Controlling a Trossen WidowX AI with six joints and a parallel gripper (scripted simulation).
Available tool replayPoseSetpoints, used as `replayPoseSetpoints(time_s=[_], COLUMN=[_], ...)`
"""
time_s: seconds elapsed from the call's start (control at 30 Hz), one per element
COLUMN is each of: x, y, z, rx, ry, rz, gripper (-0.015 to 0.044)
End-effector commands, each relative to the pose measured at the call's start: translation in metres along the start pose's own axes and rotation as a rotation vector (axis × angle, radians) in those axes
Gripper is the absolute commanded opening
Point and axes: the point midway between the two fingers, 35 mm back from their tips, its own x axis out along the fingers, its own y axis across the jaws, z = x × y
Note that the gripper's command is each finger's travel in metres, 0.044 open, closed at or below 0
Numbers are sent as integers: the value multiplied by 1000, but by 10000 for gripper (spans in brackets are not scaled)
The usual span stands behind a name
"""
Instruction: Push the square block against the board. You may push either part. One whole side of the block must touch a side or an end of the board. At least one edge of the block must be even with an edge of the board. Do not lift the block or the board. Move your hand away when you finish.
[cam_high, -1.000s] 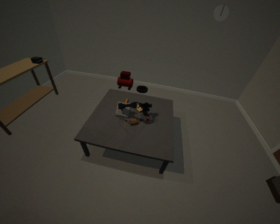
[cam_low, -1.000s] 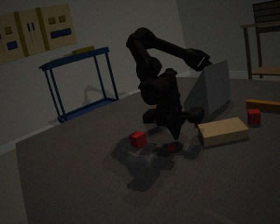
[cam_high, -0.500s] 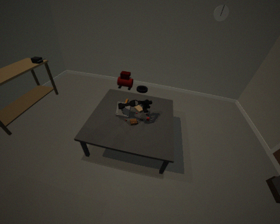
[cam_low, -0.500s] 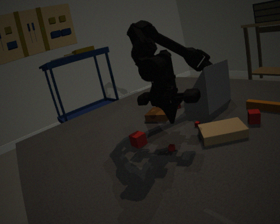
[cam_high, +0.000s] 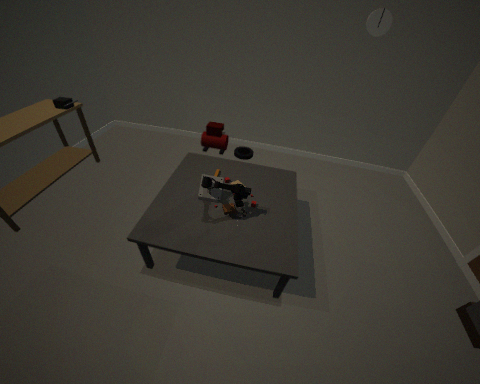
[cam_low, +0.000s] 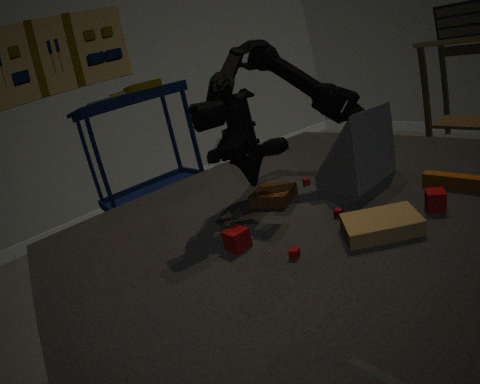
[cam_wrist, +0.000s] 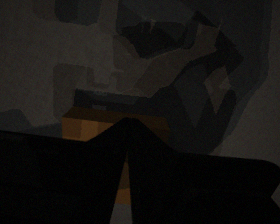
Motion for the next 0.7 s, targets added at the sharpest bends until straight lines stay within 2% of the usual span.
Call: replayPoseSetpoints(time_s=[0.0,0.3,0.43,0.57,0.67], x=[0,-1,1,45,53], y=[-16,-26,-25,-28,-28], z=[-44,-140,-141,-142,-144], rx=[-14,-29,-29,-29,-30], ry=[6,39,40,41,42], rz=[-4,-45,-45,-45,-48], gripper=[0,0,0,0,0])
